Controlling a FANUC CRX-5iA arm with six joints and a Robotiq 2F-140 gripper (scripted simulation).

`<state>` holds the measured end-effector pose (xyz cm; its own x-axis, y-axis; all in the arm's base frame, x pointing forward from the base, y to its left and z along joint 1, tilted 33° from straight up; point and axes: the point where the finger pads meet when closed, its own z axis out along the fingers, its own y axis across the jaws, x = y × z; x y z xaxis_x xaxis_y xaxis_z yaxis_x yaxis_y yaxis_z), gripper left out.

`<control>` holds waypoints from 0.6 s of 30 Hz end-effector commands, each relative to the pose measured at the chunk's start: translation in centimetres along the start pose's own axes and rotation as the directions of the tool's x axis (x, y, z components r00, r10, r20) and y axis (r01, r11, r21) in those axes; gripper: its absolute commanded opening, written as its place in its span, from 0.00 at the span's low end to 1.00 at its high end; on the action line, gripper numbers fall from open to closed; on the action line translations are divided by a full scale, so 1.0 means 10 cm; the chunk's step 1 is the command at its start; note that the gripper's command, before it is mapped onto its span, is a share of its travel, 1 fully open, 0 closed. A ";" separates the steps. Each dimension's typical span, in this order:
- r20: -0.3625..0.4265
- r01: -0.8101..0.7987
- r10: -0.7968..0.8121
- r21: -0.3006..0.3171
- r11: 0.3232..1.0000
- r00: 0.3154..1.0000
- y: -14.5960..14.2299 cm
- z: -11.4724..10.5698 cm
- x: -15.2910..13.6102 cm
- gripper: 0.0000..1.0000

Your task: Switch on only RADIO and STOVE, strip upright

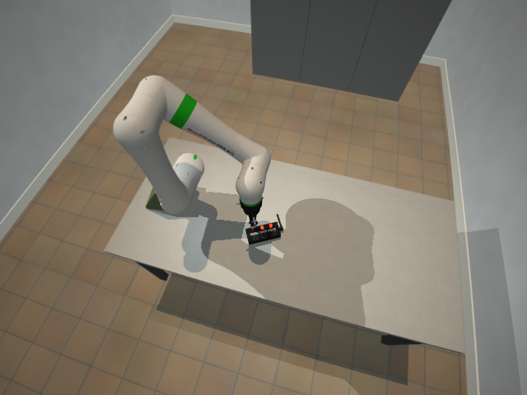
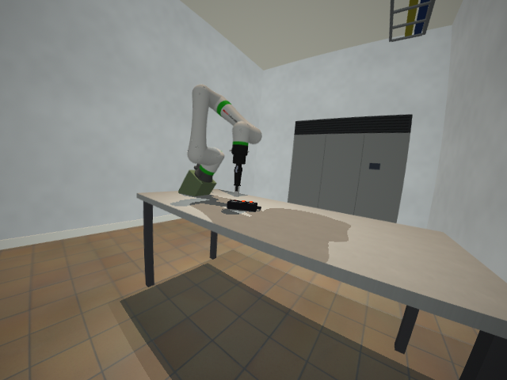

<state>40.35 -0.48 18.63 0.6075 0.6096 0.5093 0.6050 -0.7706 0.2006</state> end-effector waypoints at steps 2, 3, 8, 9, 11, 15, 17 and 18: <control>0.000 0.000 0.000 0.000 1.000 1.000 0.00 -0.09 0.00 0.00; 0.000 0.000 0.000 0.000 1.000 1.000 0.00 -0.09 0.00 0.00; 0.000 0.000 0.000 0.000 1.000 1.000 0.00 -0.17 0.00 0.00; 0.000 0.000 0.000 0.000 1.000 1.000 0.00 -0.17 0.00 0.00; 0.000 0.000 0.000 0.000 1.000 1.000 0.00 -0.17 0.00 0.00; 0.000 0.000 0.000 0.000 1.000 1.000 0.00 -0.17 0.00 0.00; 0.000 0.000 0.000 0.000 1.000 1.000 0.00 -0.17 0.00 0.00; 0.000 0.000 0.000 0.000 1.000 1.000 0.00 -0.17 0.00 0.00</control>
<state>39.47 -0.80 20.06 0.6076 0.6096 0.5092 0.6050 -0.7705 0.2005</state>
